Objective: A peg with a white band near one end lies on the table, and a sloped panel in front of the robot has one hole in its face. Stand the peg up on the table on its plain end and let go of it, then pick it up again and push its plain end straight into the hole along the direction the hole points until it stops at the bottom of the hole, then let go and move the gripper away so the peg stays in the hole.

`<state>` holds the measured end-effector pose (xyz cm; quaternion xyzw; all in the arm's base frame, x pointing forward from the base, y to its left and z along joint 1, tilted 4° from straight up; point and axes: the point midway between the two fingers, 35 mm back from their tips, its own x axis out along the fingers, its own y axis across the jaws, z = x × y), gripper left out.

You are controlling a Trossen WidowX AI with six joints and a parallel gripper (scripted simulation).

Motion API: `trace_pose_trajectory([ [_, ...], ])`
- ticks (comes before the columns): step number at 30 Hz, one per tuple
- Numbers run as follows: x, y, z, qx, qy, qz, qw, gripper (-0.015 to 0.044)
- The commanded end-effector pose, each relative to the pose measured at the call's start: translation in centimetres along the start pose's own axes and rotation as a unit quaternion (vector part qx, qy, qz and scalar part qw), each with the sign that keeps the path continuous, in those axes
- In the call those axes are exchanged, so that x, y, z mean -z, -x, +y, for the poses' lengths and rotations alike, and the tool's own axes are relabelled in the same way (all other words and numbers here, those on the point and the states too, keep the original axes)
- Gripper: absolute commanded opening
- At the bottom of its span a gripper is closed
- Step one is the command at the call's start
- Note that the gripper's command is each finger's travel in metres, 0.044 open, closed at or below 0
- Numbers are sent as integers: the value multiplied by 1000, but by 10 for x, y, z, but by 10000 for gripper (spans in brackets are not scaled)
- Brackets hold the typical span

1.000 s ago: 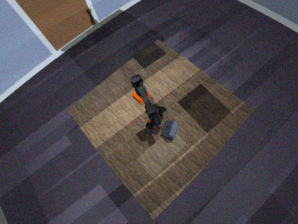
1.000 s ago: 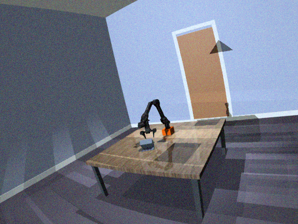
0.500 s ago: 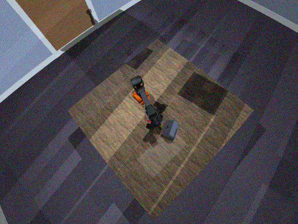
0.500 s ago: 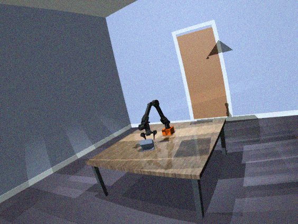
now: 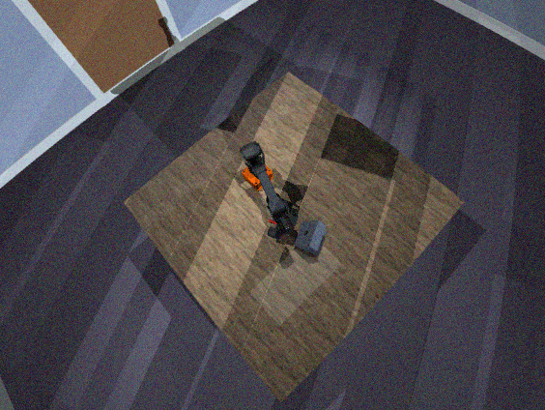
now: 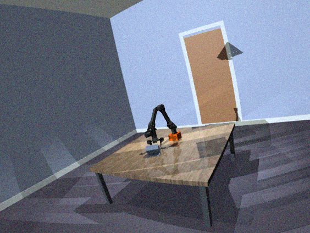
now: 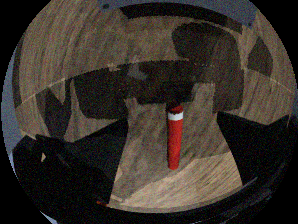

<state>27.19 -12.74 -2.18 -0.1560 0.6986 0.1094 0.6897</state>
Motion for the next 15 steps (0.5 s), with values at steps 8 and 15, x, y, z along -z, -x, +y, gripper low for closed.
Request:
trace_pose_trajectory([
  [8,1,-4,0,0,2,3,1000,204],
  [15,1,-4,0,0,2,3,1000,110],
])
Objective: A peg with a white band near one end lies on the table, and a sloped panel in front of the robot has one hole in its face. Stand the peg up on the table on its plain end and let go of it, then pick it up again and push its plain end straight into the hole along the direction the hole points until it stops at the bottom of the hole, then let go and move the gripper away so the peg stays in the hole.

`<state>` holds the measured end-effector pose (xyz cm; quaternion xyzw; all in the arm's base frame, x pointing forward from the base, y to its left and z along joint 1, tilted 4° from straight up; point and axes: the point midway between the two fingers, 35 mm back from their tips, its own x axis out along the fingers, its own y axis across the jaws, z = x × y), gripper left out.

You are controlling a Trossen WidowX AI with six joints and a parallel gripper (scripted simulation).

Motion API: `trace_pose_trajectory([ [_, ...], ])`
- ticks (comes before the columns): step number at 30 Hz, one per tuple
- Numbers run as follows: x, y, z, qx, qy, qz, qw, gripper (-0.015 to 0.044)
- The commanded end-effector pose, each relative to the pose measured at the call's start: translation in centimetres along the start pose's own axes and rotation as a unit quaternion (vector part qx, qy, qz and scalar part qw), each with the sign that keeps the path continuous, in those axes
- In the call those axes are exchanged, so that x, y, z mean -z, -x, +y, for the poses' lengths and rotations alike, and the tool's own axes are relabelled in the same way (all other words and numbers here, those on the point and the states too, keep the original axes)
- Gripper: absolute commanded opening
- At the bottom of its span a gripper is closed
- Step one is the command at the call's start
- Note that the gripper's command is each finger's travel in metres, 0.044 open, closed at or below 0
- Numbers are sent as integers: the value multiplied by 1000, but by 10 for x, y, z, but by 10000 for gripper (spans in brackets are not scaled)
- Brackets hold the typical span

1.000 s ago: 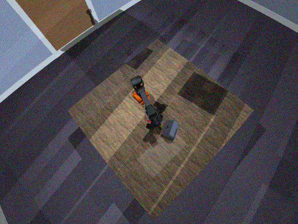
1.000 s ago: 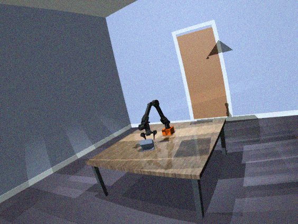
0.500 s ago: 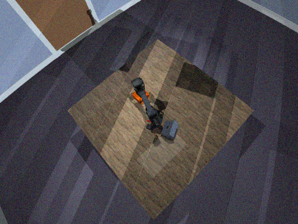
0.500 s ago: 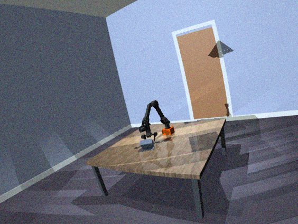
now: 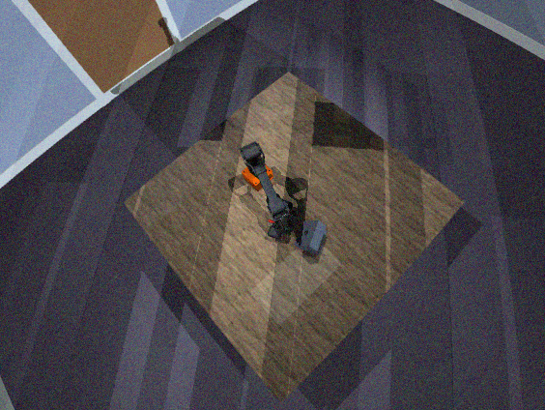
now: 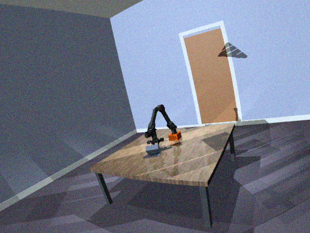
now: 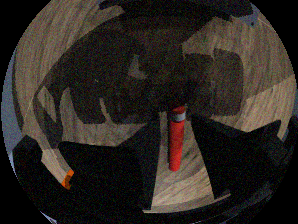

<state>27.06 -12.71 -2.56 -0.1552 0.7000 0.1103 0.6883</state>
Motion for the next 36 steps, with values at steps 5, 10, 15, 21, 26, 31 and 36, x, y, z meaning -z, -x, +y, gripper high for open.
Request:
trace_pose_trajectory([
  [5,0,0,-1,2,2,1,1000,110],
  [10,0,0,-1,2,2,1,1000,97],
  [15,0,0,-1,2,2,1,1000,63],
  [21,0,0,-1,2,2,1,1000,49],
  [26,1,2,0,0,0,-16,1000,49],
  [31,3,5,0,0,0,-38,999,49],
  [36,5,8,0,0,0,-59,998,49],
])
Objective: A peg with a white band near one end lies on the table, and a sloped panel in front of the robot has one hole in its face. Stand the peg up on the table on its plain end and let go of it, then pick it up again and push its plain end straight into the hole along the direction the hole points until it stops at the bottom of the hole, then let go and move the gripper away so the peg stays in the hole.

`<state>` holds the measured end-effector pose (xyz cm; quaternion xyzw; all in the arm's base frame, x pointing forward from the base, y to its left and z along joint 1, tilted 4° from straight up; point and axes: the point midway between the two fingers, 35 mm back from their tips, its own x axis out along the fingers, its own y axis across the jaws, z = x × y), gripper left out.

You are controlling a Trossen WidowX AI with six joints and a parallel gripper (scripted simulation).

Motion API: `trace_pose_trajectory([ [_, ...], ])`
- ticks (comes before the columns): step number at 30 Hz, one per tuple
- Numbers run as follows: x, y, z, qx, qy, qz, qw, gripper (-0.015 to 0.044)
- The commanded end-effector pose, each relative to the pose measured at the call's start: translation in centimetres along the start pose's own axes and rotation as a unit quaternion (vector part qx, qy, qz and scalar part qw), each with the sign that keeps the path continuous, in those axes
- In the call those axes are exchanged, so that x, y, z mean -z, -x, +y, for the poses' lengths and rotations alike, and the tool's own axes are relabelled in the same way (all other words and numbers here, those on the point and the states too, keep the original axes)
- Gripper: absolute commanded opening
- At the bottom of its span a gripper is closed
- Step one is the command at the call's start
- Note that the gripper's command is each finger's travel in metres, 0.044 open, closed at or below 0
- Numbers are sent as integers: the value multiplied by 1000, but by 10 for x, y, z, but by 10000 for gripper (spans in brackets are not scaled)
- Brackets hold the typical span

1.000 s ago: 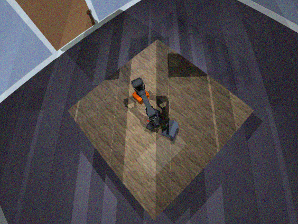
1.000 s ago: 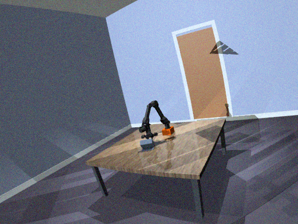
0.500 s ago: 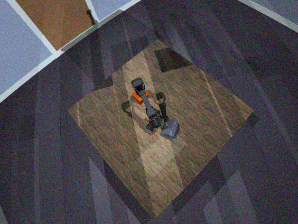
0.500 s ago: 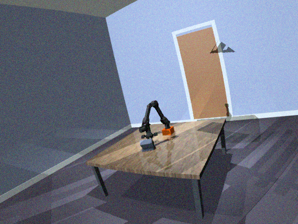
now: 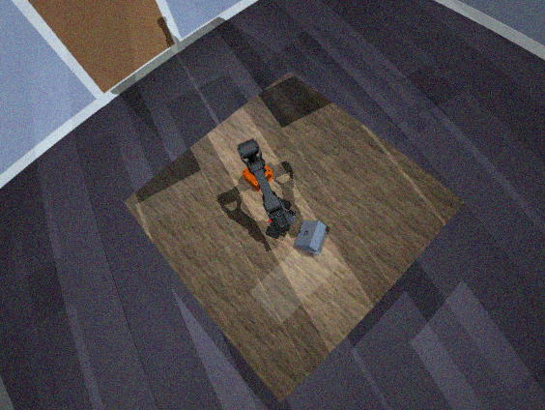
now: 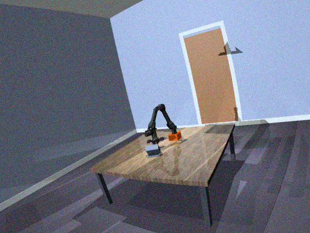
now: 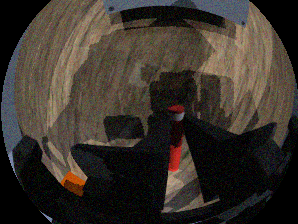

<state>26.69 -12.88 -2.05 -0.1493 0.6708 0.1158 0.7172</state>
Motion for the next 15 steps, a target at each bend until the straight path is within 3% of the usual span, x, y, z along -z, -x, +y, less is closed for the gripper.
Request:
trace_pose_trajectory([
  [1,1,3,0,0,2,-22,1000,49],
  [15,6,11,0,0,2,-82,997,49],
])
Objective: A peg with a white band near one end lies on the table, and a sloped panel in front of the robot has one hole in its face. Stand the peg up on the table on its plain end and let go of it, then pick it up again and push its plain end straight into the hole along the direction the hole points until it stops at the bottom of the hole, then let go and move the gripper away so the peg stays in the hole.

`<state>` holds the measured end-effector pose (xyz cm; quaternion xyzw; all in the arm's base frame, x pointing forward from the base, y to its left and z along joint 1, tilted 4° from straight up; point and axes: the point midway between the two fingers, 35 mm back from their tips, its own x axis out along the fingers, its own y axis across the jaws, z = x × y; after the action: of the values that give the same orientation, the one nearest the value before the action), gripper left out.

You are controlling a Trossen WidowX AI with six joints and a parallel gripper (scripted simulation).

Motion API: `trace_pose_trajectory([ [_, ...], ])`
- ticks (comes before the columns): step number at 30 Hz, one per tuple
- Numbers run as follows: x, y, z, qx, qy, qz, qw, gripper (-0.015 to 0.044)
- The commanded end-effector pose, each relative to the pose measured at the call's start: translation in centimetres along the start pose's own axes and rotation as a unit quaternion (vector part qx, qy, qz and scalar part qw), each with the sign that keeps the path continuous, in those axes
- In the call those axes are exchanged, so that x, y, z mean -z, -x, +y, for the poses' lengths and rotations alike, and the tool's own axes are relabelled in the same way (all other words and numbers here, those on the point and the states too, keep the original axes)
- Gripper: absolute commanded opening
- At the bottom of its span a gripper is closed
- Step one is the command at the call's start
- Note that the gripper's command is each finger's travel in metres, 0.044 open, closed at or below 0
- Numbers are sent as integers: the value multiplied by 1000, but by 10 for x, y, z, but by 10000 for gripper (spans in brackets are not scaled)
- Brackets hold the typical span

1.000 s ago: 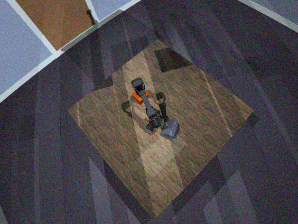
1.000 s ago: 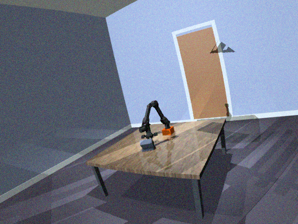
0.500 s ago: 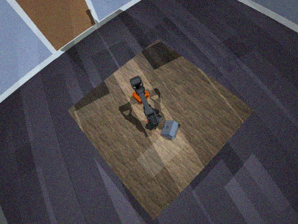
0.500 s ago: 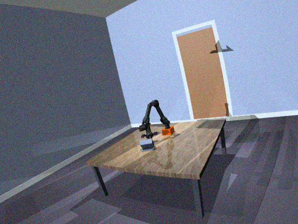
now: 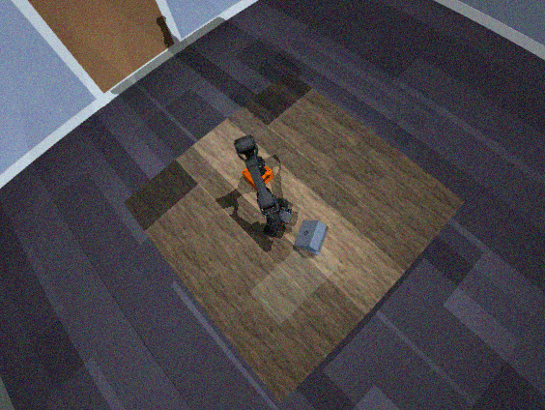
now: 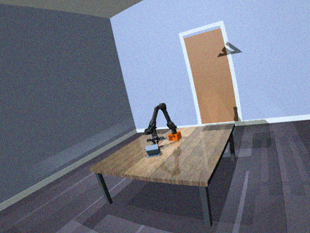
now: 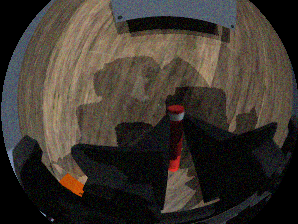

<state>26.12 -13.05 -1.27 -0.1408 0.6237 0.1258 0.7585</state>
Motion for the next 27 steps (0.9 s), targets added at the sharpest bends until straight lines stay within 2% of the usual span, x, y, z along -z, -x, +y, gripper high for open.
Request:
trace_pose_trajectory([
  [1,1,4,0,1,3,-22,1000,49],
  [27,12,17,0,1,3,-133,991,49],
])
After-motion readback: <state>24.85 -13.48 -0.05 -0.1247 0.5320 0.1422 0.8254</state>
